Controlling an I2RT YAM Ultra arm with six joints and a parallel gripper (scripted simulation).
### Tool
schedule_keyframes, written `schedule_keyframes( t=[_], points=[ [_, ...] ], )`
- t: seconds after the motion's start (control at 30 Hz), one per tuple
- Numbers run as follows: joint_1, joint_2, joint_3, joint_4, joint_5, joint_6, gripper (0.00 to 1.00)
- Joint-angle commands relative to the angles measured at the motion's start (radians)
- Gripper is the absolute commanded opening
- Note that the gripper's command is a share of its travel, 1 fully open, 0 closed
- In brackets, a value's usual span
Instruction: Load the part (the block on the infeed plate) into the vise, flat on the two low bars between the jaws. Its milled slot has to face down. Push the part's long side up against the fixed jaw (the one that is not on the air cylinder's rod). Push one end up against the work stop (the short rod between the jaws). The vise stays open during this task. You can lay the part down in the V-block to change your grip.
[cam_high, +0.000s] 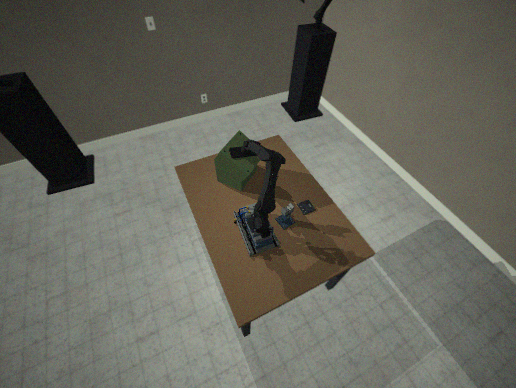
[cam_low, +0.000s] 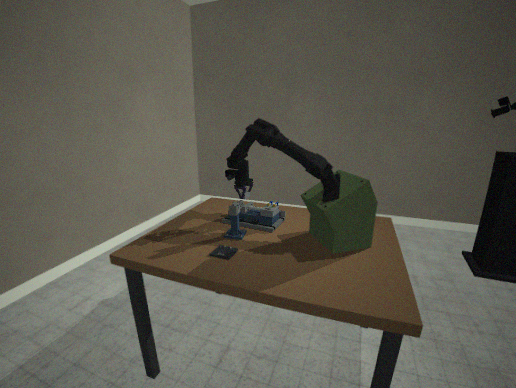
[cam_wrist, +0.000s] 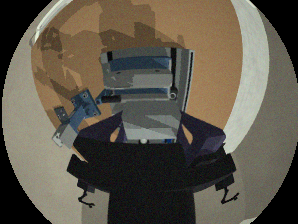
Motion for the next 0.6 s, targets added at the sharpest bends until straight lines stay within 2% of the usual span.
schedule_keyframes(
  t=[0.0,0.57],
  points=[
    [-0.017,-0.055,0.023,-0.012,0.004,-0.006,0.0],
    [-0.013,-0.049,0.023,0.022,0.006,-0.008,0.0]
  ],
)
